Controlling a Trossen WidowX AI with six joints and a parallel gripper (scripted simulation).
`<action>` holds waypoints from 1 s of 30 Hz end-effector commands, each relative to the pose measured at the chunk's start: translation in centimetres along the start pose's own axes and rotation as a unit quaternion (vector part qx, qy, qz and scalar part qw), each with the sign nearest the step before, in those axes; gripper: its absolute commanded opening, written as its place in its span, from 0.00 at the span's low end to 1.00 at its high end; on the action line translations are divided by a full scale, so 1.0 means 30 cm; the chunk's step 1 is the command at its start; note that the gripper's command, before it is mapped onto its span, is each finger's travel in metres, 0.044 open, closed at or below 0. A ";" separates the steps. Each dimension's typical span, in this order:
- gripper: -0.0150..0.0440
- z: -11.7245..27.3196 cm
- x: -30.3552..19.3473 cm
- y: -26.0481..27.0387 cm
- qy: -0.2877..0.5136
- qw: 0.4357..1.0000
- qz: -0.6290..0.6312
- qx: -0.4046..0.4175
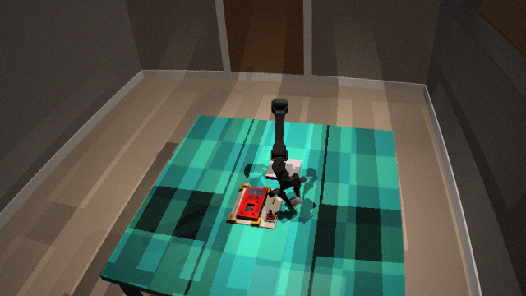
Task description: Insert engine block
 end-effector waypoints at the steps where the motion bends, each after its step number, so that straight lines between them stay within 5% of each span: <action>1: 0.25 -0.014 -0.023 0.002 0.002 1.000 -0.003 0.001; 28: 0.25 -0.100 -0.114 0.001 0.002 1.000 -0.004 0.001; 30: 0.34 -0.099 -0.112 0.000 -0.006 1.000 0.002 0.000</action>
Point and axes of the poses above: the point midway between the two fingers, 35 mm back from their tips, its own z axis back along the fingers, its own y axis across the jaws, x = y × z, the point moved 7 cm from there along z, back along the fingers
